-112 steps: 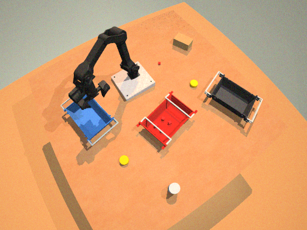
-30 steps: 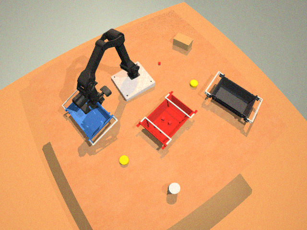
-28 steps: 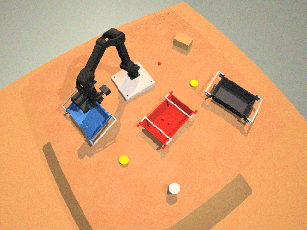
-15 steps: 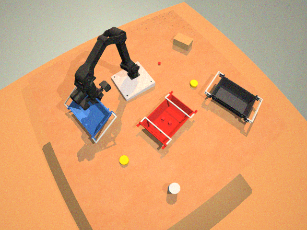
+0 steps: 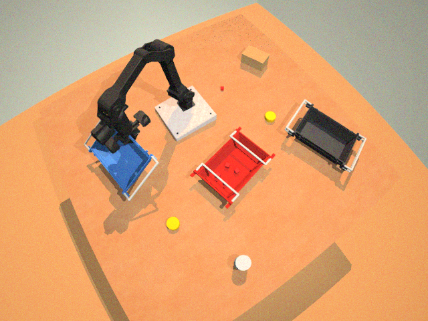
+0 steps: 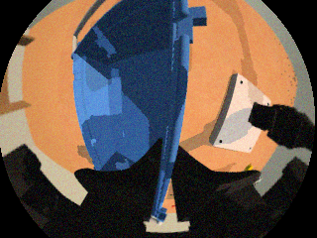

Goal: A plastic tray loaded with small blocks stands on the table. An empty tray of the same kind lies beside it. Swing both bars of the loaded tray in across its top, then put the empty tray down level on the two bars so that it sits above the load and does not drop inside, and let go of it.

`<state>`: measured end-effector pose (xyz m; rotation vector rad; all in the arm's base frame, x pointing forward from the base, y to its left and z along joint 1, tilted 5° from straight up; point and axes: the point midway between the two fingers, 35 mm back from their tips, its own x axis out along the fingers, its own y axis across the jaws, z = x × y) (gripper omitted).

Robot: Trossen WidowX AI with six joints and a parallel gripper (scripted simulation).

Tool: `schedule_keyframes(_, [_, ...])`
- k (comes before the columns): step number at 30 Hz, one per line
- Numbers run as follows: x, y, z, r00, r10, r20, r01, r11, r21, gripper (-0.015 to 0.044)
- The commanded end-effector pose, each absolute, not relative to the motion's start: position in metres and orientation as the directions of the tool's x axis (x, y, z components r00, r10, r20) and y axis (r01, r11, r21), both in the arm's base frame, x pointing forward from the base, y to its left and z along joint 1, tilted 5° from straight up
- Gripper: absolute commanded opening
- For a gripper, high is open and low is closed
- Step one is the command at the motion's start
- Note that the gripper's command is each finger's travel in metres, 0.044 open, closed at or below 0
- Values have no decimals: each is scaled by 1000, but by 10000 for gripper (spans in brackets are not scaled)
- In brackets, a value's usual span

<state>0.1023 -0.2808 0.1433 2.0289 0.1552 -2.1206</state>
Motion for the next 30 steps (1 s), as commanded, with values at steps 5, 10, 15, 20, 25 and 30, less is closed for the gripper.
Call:
schedule_keyframes(5, [109, -293, 181, -20, -103, -994, 212, -973, 97, 0])
schedule_keyframes(10, [111, -295, 200, -20, -104, -994, 212, -972, 97, 0])
schedule_keyframes(15, [112, -297, 217, -20, -104, -994, 212, -972, 97, 0])
schedule_keyframes(20, [112, -297, 219, -20, -104, -994, 212, -972, 97, 0])
schedule_keyframes(25, [112, -297, 219, -20, -104, -994, 212, -972, 97, 0])
schedule_keyframes(30, [112, -297, 219, -20, -104, -994, 212, -972, 97, 0])
